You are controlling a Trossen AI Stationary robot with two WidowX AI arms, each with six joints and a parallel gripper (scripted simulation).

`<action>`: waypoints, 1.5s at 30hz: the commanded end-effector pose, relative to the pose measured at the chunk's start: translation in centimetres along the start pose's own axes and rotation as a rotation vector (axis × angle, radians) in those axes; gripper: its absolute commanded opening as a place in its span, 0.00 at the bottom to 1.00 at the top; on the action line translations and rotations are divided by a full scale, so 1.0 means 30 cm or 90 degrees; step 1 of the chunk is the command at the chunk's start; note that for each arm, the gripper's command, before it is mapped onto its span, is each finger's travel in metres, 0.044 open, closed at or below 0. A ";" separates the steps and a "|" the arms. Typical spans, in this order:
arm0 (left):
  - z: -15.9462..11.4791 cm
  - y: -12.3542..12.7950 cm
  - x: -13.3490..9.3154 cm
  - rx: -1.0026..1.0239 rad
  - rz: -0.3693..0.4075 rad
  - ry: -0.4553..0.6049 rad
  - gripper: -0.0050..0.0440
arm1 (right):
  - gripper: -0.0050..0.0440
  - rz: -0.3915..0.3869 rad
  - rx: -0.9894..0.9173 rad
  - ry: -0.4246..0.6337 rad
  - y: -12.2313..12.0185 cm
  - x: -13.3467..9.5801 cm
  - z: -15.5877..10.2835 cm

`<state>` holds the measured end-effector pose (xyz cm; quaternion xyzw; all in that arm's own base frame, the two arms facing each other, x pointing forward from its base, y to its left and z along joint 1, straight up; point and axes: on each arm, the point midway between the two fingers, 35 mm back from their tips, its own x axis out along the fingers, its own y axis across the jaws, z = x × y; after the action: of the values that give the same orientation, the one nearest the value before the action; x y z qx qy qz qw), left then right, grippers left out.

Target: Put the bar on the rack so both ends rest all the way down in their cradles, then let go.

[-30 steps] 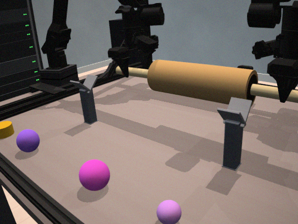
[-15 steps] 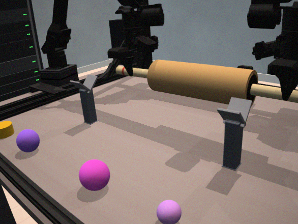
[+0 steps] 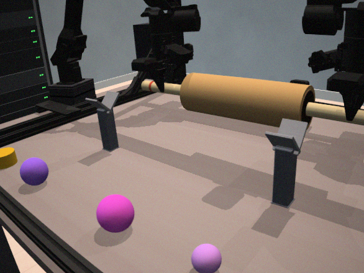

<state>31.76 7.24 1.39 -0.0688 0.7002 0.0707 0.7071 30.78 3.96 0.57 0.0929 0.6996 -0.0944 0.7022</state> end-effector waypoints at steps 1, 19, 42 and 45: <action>-0.001 0.001 0.000 0.000 0.000 0.000 0.32 | 0.27 0.000 -0.001 -0.002 0.001 -0.003 0.002; -0.002 0.000 -0.317 0.001 -0.001 0.006 0.10 | 0.10 0.001 0.000 0.003 0.000 -0.324 0.003; -0.032 0.166 -0.330 -0.005 -0.004 0.006 0.10 | 0.10 0.004 -0.006 0.003 -0.178 -0.337 0.039; -0.041 0.213 -0.332 -0.006 -0.005 0.006 0.10 | 0.10 0.005 -0.007 0.003 -0.230 -0.339 0.048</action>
<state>29.58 11.83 10.63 -0.0763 0.7111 0.0689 0.6955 30.43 -1.60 10.24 0.0892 0.7075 -0.0896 0.6953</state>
